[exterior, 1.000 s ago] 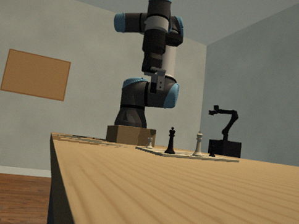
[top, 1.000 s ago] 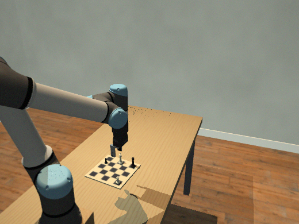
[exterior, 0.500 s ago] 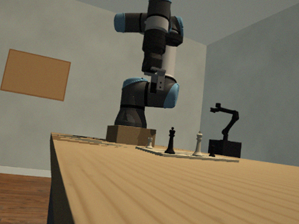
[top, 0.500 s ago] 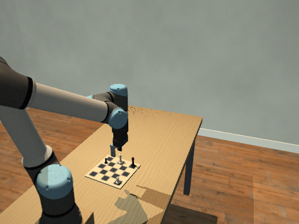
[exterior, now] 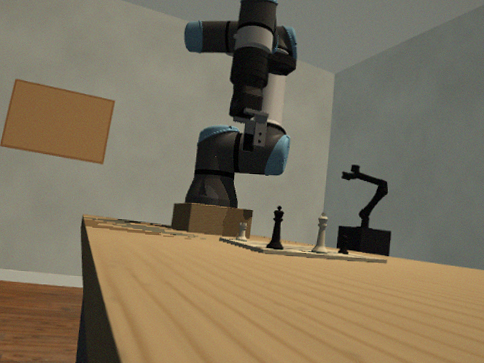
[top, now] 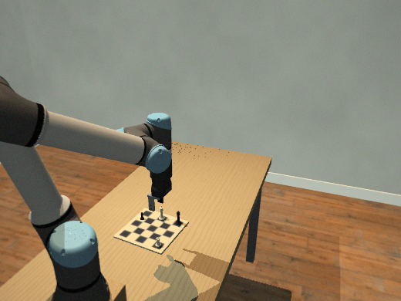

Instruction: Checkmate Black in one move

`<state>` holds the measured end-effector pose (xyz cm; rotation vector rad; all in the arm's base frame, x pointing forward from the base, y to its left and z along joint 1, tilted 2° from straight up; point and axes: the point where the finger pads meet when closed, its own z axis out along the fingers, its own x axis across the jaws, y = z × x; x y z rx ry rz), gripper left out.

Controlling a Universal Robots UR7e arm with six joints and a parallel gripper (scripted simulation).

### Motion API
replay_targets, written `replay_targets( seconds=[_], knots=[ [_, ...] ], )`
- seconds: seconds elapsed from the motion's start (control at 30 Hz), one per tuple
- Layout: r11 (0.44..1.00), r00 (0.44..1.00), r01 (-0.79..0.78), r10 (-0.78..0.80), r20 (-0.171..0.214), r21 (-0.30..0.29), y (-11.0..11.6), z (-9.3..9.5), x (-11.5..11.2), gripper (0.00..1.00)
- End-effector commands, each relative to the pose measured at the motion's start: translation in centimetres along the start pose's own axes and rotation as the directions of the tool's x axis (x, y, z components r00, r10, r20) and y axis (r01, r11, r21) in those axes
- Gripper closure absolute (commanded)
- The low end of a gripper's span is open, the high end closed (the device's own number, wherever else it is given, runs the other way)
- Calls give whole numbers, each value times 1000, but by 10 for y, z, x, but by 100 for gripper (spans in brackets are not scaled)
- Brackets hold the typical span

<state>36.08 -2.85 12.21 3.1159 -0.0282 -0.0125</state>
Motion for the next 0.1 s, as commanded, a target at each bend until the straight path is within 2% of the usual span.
replay_targets(
  seconds=[0.0, 0.07],
  knots=[
    [1000, 1000, 0, 0, -1, 0, 0, 0, 0, 0],
    [1000, 1000, 0, 0, -1, 0, 0, 0, 0, 0]
  ],
)
